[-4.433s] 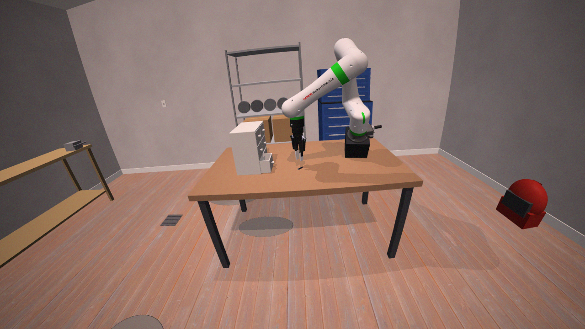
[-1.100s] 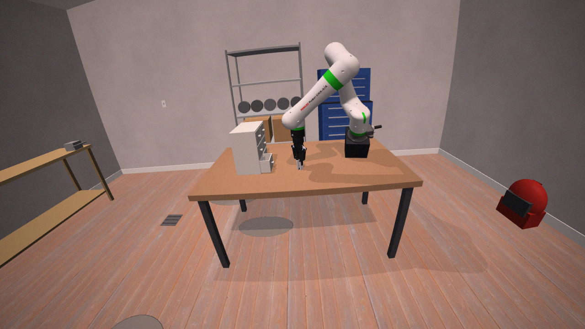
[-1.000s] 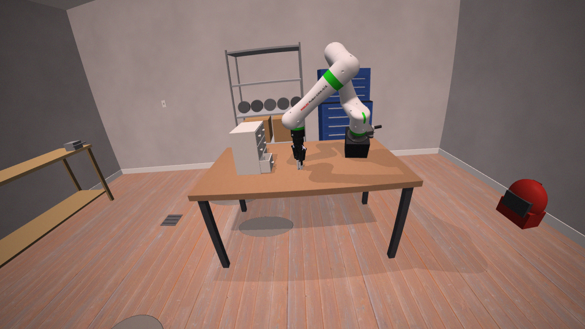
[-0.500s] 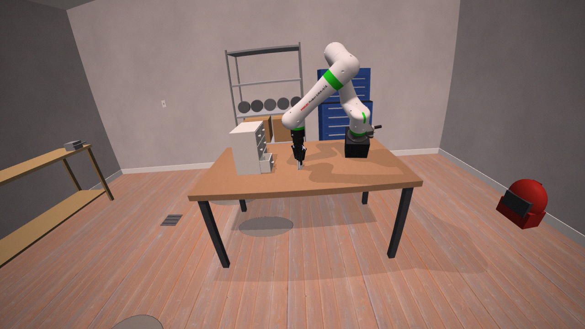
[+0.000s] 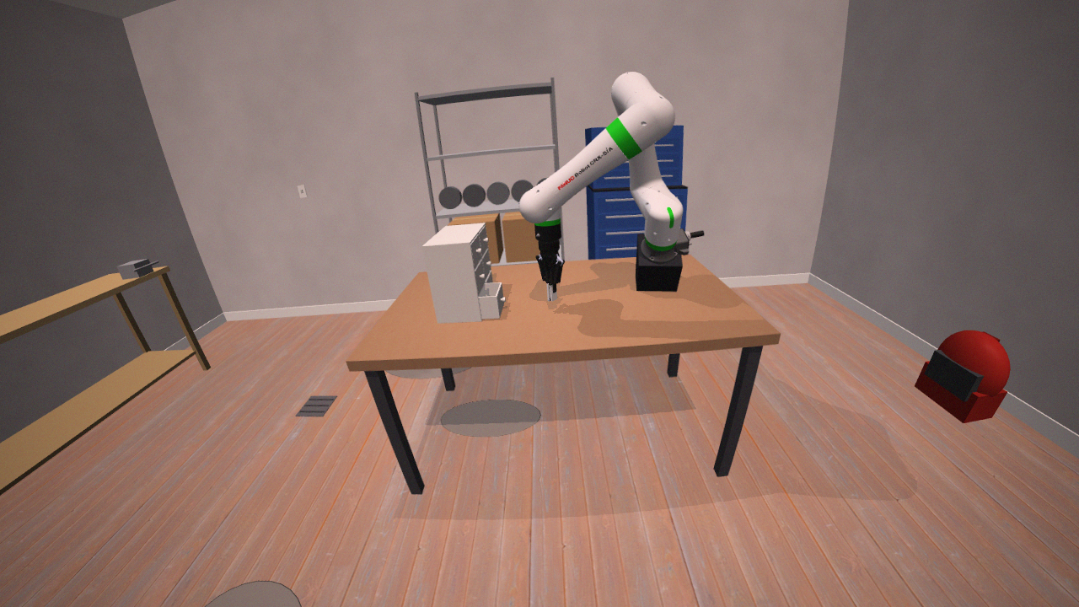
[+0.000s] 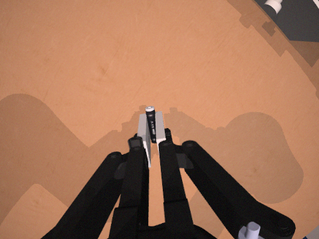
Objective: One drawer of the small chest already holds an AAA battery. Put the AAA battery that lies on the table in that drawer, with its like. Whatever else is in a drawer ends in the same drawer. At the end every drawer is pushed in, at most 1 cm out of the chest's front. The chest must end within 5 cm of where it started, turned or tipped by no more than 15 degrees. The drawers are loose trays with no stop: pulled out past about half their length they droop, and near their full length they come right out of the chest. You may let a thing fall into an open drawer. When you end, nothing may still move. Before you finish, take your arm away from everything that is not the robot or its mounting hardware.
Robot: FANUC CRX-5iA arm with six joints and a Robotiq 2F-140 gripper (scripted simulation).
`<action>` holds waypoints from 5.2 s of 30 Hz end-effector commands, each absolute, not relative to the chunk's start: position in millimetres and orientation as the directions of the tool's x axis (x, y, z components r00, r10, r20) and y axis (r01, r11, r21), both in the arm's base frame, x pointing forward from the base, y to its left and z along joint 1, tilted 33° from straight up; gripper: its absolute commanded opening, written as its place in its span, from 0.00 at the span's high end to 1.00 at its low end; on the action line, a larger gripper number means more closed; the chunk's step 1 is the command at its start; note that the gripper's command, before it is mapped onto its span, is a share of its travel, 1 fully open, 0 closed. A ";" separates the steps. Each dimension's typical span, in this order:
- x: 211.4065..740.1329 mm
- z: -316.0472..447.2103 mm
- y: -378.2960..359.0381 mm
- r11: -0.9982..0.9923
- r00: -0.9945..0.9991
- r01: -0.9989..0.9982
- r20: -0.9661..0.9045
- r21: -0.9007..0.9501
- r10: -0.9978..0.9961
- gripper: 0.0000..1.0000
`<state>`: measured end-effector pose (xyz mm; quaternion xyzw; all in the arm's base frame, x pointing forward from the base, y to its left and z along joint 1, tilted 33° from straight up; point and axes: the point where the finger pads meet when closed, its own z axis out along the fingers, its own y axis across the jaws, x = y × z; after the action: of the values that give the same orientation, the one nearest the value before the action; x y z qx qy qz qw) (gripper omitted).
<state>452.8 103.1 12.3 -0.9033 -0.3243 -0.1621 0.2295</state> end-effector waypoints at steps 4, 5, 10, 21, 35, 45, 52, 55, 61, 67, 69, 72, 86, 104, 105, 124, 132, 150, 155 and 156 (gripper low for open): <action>445.1 51.9 78.6 -0.684 0.737 0.660 0.440 -0.310 0.513 0.97; 444.8 53.5 77.6 -0.684 0.737 0.660 0.440 -0.310 0.513 0.97; 444.8 53.7 77.5 -0.684 0.737 0.660 0.440 -0.310 0.513 0.97; 448.8 53.0 74.9 -0.603 0.635 0.760 0.480 -0.243 0.606 0.97; 474.0 46.8 57.1 -0.189 0.134 0.981 0.535 0.049 0.834 0.97; 497.4 38.6 37.9 0.226 -0.344 0.928 0.449 0.295 0.825 0.97; 503.9 35.8 31.9 0.394 -0.530 0.836 0.377 0.383 0.759 0.97; 505.8 35.0 30.2 0.538 -0.687 0.712 0.293 0.451 0.665 0.97; 506.5 34.7 29.5 0.687 -0.843 0.518 0.171 0.510 0.510 0.97; 505.4 41.1 25.5 0.794 -0.947 0.287 0.036 0.537 0.318 0.97; 505.4 41.1 25.5 0.794 -0.947 0.287 0.036 0.537 0.318 0.97; 504.3 47.7 21.3 0.841 -0.986 0.089 -0.073 0.533 0.151 0.97; 502.8 56.2 16.0 0.845 -0.988 0.064 -0.088 0.531 0.130 0.97; 500.2 54.2 17.5 0.845 -0.959 0.064 -0.201 0.531 0.199 0.97; 499.8 53.9 17.8 0.845 -0.954 0.064 -0.217 0.531 0.209 0.97; 490.4 46.7 22.9 0.845 -0.712 0.064 -0.570 0.531 0.412 0.97; 487.4 44.4 24.7 0.845 -0.611 0.063 -0.649 0.531 0.454 0.97; 482.8 40.7 28.1 0.844 -0.410 0.062 -0.758 0.532 0.508 0.97; 482.1 40.1 28.6 0.844 -0.371 0.062 -0.773 0.533 0.515 0.97; 481.8 40.0 28.5 0.844 -0.357 0.062 -0.778 0.532 0.517 0.97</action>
<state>481.6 32.5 38.9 -0.1731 -0.8125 -0.2218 -0.5105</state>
